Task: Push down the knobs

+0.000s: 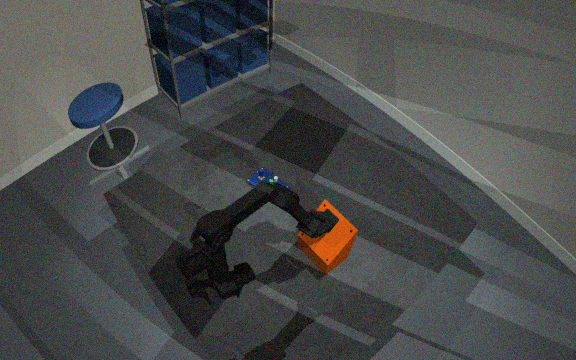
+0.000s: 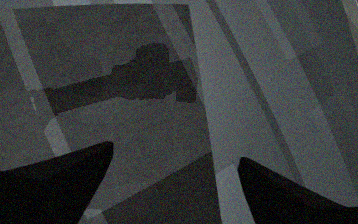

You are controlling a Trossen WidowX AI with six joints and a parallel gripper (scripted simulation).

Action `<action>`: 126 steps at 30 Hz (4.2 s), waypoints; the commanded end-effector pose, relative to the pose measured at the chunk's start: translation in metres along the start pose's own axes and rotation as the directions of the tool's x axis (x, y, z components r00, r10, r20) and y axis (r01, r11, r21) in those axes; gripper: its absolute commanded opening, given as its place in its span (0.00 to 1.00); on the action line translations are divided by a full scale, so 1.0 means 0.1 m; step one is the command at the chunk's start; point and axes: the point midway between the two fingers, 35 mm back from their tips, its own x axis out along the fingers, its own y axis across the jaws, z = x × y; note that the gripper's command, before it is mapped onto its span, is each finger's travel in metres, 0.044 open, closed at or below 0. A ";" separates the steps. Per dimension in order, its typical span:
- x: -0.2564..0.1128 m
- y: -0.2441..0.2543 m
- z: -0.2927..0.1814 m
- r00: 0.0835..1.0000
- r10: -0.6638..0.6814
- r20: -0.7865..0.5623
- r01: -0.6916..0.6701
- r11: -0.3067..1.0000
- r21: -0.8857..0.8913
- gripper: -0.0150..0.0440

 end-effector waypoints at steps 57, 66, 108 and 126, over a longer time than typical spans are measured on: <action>0.98 0.09 -2.76 0.889 0.215 -0.404 0.309 0.368 0.877 0.25; 0.87 0.29 -3.28 0.862 0.251 -0.440 0.414 0.149 0.898 0.25; 0.08 1.95 -5.01 0.819 0.396 -0.415 0.541 -0.774 0.329 0.25; -0.31 2.85 -5.35 0.849 0.359 -0.388 0.322 -0.933 -0.160 0.25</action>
